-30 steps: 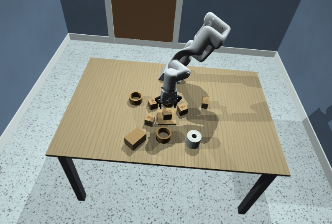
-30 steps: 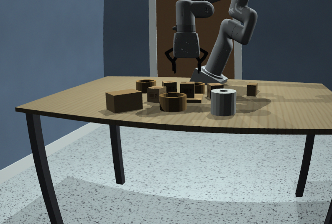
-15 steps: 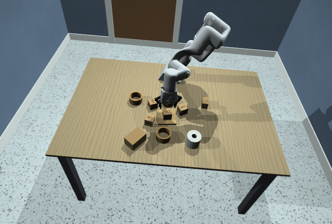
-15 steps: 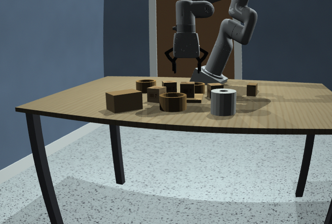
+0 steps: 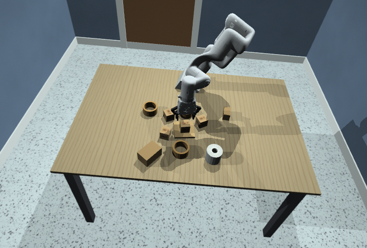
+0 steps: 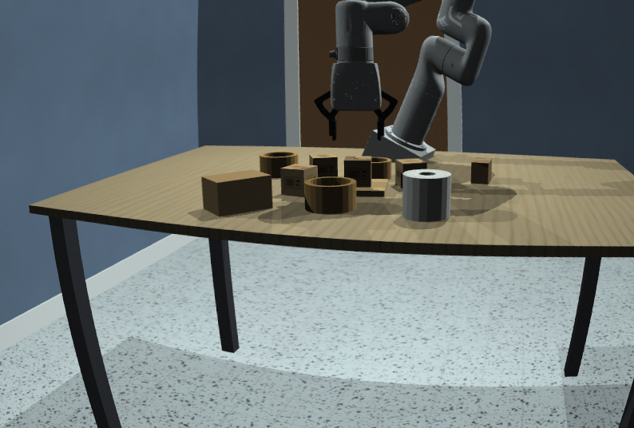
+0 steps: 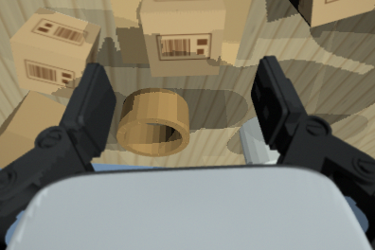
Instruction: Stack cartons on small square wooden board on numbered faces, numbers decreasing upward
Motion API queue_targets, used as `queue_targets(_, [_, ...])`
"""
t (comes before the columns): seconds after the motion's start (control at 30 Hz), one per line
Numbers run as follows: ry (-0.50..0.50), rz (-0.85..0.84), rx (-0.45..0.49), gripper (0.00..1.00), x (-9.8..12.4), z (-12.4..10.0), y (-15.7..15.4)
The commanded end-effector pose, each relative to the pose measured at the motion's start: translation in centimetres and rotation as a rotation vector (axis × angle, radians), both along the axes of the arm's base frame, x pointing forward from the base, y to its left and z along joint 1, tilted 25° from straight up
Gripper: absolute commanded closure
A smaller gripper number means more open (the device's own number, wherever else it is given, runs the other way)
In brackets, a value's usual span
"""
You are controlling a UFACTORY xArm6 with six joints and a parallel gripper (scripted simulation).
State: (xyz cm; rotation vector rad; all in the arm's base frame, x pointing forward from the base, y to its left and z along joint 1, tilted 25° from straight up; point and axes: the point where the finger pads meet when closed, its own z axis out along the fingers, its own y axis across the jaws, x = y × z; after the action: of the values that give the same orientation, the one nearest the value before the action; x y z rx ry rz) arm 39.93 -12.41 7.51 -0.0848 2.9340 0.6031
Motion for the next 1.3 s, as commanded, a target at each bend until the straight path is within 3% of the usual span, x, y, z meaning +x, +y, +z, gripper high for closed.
queue_targets(0.0, [-0.003, -0.001, -0.002, 0.00, 0.1, 0.1, -0.1])
queue_targets(0.6, [-0.005, 0.002, -0.002, 0.00, 0.1, 0.2, 0.0])
queue_targets(0.73, [-0.077, 0.164, -0.025, 0.00, -2.3, 3.9, 5.8])
queue_targets(0.8, [-0.077, 0.164, -0.025, 0.00, -2.3, 3.9, 5.8])
queue_targets(0.9, [-0.124, 0.270, -0.037, 0.00, -4.4, 5.5, 9.1])
queue_targets(1.27, [-0.126, 0.273, -0.038, 0.00, -4.6, 5.7, 9.5])
